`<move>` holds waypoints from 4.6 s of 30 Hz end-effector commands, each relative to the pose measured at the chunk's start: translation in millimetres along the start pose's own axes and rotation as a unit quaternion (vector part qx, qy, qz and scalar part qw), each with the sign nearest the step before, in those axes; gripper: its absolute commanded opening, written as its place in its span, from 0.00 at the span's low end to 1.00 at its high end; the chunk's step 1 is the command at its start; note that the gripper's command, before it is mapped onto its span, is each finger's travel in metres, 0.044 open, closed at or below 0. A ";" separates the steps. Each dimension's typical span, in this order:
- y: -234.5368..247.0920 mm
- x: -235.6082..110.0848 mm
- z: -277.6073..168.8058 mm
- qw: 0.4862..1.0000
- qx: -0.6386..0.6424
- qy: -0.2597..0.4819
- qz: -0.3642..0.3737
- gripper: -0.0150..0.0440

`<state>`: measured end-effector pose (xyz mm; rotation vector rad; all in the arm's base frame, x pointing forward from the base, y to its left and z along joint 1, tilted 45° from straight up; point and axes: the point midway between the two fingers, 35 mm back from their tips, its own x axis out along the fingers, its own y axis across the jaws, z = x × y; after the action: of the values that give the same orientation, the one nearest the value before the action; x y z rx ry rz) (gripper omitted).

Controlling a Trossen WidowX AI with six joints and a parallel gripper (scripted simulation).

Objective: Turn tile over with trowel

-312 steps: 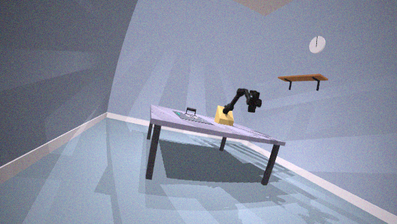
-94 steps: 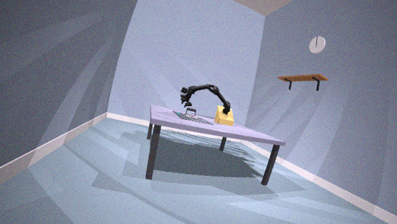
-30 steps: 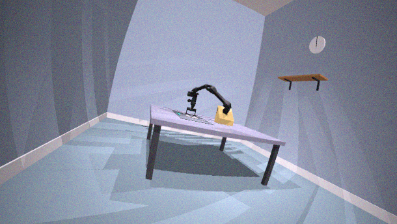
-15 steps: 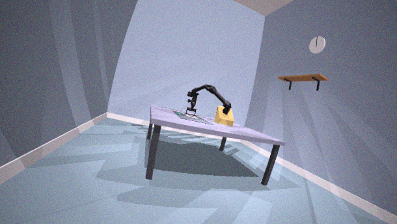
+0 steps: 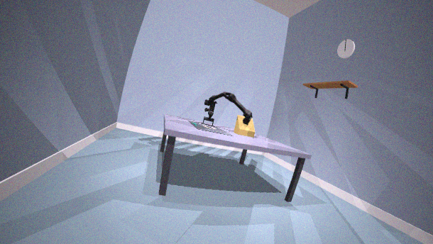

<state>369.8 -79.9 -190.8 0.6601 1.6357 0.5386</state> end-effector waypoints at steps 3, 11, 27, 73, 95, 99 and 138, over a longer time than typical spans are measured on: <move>1.3 1.7 -0.4 0.997 -0.073 0.001 0.002 0.47; 1.3 1.7 -0.4 0.981 -0.192 0.001 0.002 0.47; 1.3 1.8 -0.4 0.908 -0.420 0.000 0.002 0.47; 1.2 -33.9 -2.1 0.826 -0.564 0.000 0.002 0.71; 4.9 -31.3 2.3 0.840 -0.543 0.001 0.002 0.71; 4.9 -24.8 2.5 0.840 -0.543 0.001 0.002 0.71; 5.3 1.8 1.9 0.839 -0.544 0.000 0.003 0.47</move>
<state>372.1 -75.7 -188.4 -0.2010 1.0550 1.3164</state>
